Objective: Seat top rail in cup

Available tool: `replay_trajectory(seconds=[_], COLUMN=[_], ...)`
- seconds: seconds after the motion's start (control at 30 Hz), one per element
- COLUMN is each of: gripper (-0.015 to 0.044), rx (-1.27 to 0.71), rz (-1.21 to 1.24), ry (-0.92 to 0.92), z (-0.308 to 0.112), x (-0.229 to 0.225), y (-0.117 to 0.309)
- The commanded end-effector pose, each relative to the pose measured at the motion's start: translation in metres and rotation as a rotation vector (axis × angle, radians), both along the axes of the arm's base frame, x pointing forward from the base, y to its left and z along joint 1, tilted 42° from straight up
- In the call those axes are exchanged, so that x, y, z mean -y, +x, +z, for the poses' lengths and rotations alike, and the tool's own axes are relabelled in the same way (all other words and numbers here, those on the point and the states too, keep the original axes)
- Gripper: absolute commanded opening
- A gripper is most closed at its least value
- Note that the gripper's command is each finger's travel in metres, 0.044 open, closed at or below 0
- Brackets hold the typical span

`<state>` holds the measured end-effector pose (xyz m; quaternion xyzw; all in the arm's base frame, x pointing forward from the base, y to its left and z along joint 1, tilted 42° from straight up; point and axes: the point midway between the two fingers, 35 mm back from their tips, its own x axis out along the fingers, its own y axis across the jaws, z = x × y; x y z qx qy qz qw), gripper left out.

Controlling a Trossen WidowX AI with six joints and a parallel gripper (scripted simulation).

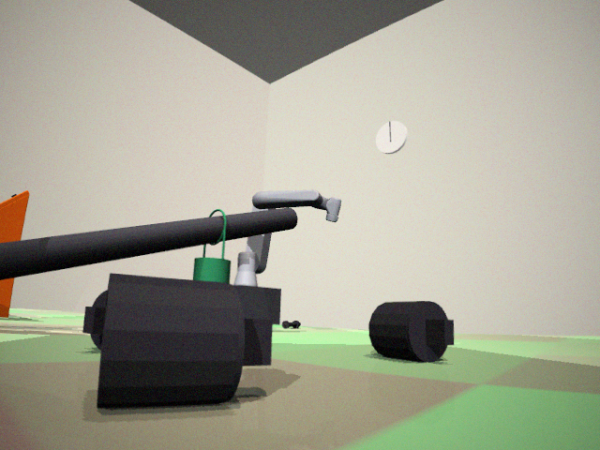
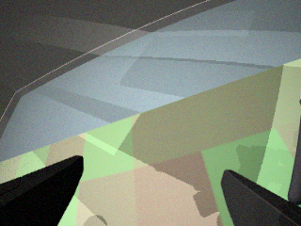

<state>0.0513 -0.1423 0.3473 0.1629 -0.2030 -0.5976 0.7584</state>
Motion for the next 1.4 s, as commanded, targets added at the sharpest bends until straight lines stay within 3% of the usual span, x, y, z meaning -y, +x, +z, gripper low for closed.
replay_trajectory(seconds=[0.0,0.13,0.37,0.67,0.8,1.03,1.37], gripper=[0.0426,0.0440,0.0440,0.0440,0.0440,0.0440,0.0440], rx=[-0.003,-0.083,-0.371,-0.684,-0.775,-1.092,-1.568], rz=[0.002,0.049,0.270,0.581,0.665,0.861,0.908], ry=[-0.002,-0.053,-0.226,-0.312,-0.310,-0.273,-0.198], z=[0.001,0.011,0.021,-0.025,-0.047,-0.122,-0.206], x=[0.000,-0.008,-0.051,-0.122,-0.144,-0.206,-0.253], y=[0.001,0.030,0.135,0.230,0.247,0.266,0.230])
